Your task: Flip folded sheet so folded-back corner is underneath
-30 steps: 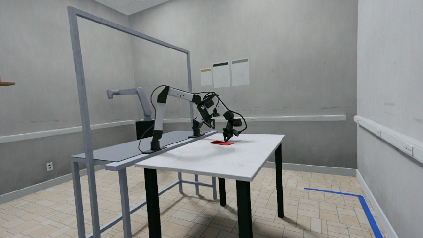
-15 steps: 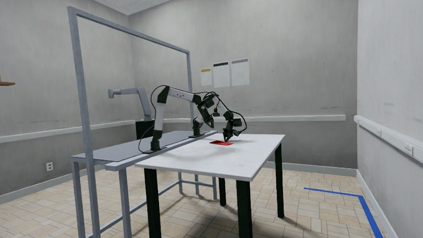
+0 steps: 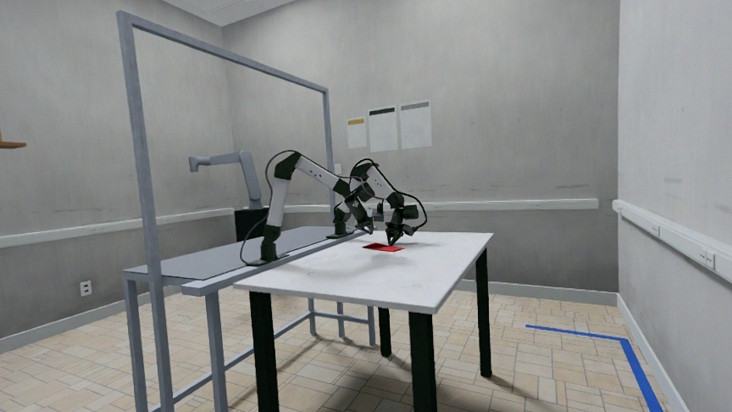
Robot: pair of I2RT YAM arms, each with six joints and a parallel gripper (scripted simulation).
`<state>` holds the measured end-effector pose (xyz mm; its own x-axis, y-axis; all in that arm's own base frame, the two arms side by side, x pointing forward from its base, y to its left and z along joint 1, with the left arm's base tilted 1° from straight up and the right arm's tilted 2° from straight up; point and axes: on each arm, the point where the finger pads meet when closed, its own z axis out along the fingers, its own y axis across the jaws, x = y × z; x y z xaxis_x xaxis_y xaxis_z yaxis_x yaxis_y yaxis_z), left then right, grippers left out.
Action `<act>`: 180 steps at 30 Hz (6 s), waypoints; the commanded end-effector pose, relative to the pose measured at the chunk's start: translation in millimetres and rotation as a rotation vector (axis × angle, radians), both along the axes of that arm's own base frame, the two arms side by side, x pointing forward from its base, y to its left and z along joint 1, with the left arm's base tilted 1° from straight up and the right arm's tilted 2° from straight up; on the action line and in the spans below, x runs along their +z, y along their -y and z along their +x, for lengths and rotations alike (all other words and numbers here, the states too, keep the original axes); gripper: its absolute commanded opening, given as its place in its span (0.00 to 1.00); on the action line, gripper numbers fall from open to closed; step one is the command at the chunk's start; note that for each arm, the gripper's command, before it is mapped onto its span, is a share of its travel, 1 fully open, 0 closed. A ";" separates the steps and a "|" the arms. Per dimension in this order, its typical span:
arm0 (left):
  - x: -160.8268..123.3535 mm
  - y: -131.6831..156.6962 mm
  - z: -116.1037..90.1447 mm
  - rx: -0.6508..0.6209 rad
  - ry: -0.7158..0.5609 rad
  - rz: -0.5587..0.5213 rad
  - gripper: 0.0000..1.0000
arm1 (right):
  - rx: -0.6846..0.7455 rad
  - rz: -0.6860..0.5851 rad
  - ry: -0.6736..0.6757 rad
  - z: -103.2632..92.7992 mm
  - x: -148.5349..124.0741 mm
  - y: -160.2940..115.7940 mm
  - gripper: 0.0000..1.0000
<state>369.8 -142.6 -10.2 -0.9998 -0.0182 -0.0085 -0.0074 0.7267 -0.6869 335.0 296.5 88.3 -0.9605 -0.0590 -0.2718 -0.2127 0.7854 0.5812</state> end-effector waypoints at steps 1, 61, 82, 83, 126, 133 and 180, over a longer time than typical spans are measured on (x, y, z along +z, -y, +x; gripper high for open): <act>-10.7 -0.4 -1.7 -0.004 -0.003 0.022 0.10 | -0.181 0.236 -0.097 11.9 -19.9 -9.3 0.31; -10.7 -0.4 -1.7 -0.004 -0.003 0.022 0.10 | -0.337 0.318 -0.250 24.0 -91.0 -32.2 0.08; 47.3 -31.8 12.5 -0.001 0.076 0.015 0.55 | -0.323 0.344 -0.219 27.0 -3.0 -31.7 0.01; 52.3 -36.4 12.2 -0.001 0.076 0.016 0.65 | -0.322 0.344 -0.218 26.9 6.6 -31.0 0.01; 336.2 -16.9 -186.4 -0.198 0.838 0.525 0.65 | 0.415 -0.380 0.391 28.0 10.9 -33.3 0.01; 349.5 -29.2 -206.0 -0.181 0.912 0.512 0.65 | 0.599 -0.548 0.559 32.6 14.5 -37.8 0.01; 370.1 -51.7 -237.4 -0.162 1.033 0.443 0.65 | 1.242 -1.152 1.206 19.1 22.0 -59.6 0.01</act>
